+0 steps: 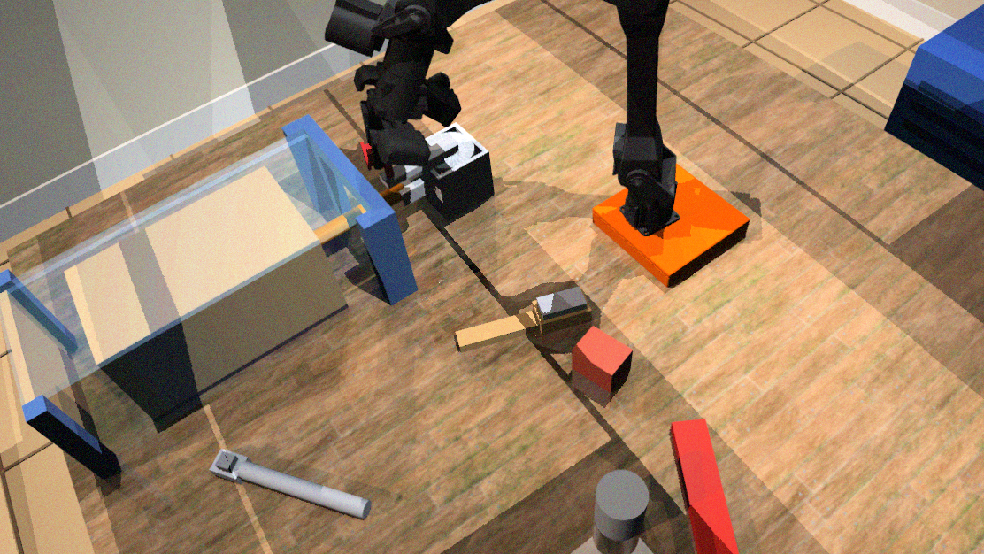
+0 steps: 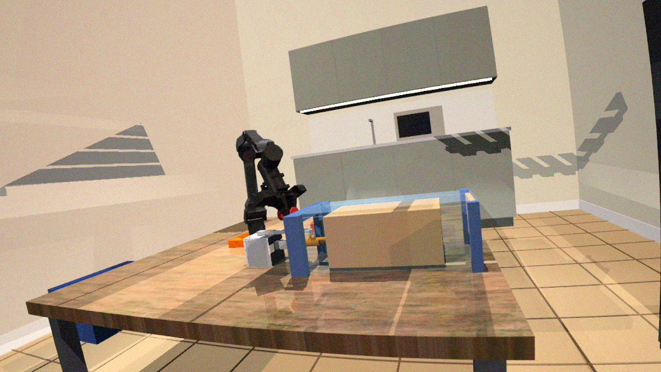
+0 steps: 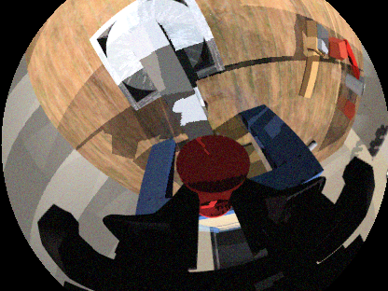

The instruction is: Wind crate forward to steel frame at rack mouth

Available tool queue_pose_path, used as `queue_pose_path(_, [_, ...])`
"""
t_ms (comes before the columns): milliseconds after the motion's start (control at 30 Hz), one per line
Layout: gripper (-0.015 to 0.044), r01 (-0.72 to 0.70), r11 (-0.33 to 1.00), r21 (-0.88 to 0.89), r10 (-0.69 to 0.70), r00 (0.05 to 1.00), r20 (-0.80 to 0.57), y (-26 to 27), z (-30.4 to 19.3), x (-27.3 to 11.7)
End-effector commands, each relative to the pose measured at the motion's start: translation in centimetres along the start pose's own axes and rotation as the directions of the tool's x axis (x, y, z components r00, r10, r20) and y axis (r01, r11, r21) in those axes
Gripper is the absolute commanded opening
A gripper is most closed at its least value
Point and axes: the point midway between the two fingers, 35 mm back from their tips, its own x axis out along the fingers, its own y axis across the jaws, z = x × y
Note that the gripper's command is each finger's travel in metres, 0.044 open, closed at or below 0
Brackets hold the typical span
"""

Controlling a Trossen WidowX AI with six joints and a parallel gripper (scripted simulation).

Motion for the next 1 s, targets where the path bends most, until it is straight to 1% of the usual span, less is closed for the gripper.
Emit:
queue_pose_path(0, [0.0000, 0.037, 0.999, -0.002, -0.037, 0.999, 0.021, -1.7, 0.8, -0.1])
queue_pose_path(967, [0.0000, 0.038, 0.999, -0.001, -0.038, 0.999, 0.022, -4.2, 2.6, -1.0])
